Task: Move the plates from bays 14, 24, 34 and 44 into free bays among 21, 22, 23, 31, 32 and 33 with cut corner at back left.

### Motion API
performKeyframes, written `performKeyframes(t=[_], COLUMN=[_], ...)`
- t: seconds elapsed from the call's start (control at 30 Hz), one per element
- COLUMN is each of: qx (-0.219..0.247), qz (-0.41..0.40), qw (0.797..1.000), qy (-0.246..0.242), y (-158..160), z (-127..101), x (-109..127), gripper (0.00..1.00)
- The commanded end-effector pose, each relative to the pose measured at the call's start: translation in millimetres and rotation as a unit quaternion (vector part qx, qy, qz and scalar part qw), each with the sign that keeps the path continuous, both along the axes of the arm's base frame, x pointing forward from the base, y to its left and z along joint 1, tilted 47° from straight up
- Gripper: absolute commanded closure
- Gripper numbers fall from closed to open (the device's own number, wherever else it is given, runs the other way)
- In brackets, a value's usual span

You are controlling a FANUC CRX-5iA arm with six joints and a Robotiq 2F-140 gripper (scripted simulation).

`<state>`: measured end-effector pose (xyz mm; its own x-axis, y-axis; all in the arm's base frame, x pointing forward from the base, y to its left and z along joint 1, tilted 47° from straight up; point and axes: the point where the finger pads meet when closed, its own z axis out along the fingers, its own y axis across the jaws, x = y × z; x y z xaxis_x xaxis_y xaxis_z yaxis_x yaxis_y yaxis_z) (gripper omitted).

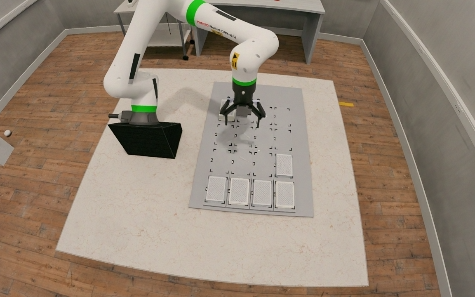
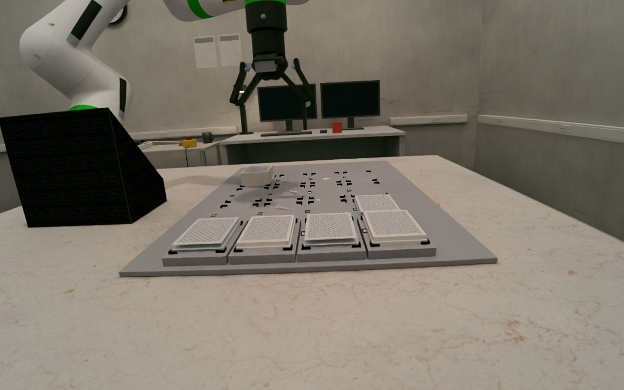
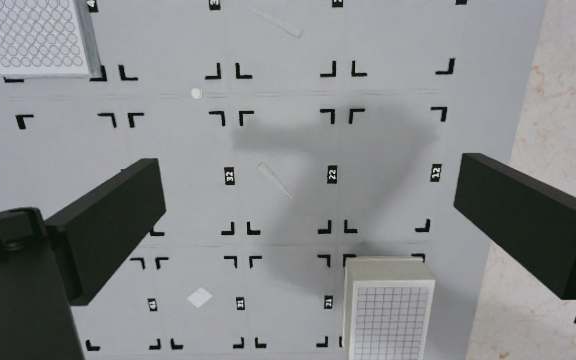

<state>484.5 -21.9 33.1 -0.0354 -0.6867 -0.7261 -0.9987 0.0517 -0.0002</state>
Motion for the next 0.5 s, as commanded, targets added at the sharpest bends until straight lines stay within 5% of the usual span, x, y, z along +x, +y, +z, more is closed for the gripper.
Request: performKeyframes(t=[0.0,0.47], qx=[-0.001,-0.001], qz=[0.0,0.0], qw=[1.0,1.0], qy=[-0.001,-0.001], y=[4.6,37.6], z=[6.2,41.1], x=[0.6,2.3], gripper=[0.0,0.0])
